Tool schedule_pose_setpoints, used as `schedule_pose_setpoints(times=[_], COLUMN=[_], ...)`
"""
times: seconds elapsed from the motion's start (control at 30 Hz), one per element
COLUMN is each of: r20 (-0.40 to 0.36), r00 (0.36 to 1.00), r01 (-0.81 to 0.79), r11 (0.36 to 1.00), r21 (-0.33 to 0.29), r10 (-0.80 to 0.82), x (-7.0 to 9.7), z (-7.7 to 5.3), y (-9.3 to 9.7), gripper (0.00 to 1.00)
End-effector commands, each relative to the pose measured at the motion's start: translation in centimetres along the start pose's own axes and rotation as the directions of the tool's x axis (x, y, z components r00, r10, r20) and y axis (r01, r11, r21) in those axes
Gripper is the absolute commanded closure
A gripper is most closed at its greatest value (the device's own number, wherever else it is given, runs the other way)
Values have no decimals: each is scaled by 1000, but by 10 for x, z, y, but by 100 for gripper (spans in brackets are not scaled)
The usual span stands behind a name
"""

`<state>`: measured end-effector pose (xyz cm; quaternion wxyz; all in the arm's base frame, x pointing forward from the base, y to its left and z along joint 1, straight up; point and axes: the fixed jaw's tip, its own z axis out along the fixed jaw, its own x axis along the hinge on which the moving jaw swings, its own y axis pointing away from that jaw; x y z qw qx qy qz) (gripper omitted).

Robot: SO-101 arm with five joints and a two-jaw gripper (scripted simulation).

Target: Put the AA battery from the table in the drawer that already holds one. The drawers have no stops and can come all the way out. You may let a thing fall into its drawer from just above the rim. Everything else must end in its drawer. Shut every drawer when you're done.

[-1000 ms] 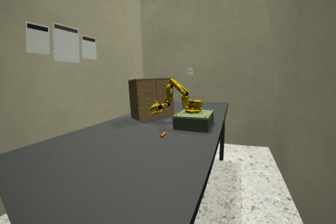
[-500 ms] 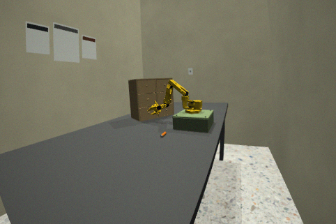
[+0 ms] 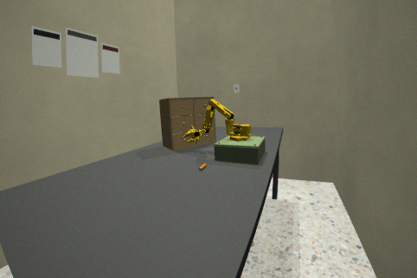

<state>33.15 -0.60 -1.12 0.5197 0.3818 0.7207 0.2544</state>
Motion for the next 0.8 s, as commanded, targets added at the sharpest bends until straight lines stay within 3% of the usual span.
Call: schedule_pose_setpoints(times=[0.0,0.77], r20=[-3,3], r00=[1000,1000], r01=[-11,-14], r11=[1000,1000], r21=[18,22], r10=[11,14], x=[1,2], z=[1,1], y=[-6,-12], gripper=[79,79])
